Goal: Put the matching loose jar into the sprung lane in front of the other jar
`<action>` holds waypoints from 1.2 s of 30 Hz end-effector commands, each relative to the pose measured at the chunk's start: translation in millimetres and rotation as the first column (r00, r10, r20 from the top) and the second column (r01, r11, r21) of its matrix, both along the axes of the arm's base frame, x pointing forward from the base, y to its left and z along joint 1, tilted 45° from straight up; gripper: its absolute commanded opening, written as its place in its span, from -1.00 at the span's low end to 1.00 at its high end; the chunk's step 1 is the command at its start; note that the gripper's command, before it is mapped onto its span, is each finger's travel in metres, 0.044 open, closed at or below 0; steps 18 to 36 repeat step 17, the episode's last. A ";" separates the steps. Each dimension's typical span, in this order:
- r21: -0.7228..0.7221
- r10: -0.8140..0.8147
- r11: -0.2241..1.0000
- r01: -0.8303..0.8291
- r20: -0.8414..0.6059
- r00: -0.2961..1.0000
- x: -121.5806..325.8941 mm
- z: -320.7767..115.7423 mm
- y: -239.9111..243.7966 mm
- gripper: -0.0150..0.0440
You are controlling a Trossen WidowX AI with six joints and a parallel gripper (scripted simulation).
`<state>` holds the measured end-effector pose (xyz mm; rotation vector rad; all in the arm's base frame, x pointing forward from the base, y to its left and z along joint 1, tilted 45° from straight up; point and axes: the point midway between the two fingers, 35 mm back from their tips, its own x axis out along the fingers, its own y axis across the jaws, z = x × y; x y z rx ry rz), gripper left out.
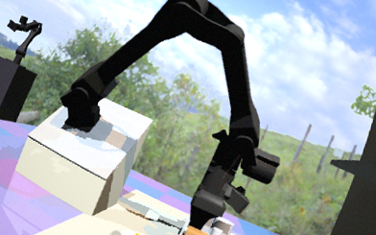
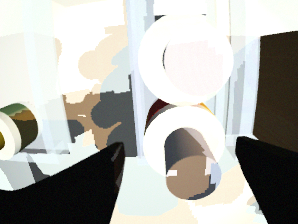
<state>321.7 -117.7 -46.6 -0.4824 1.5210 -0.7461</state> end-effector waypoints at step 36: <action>0.002 -0.003 1.000 0.003 0.009 1.000 -36.7 3.2 10.7 0.53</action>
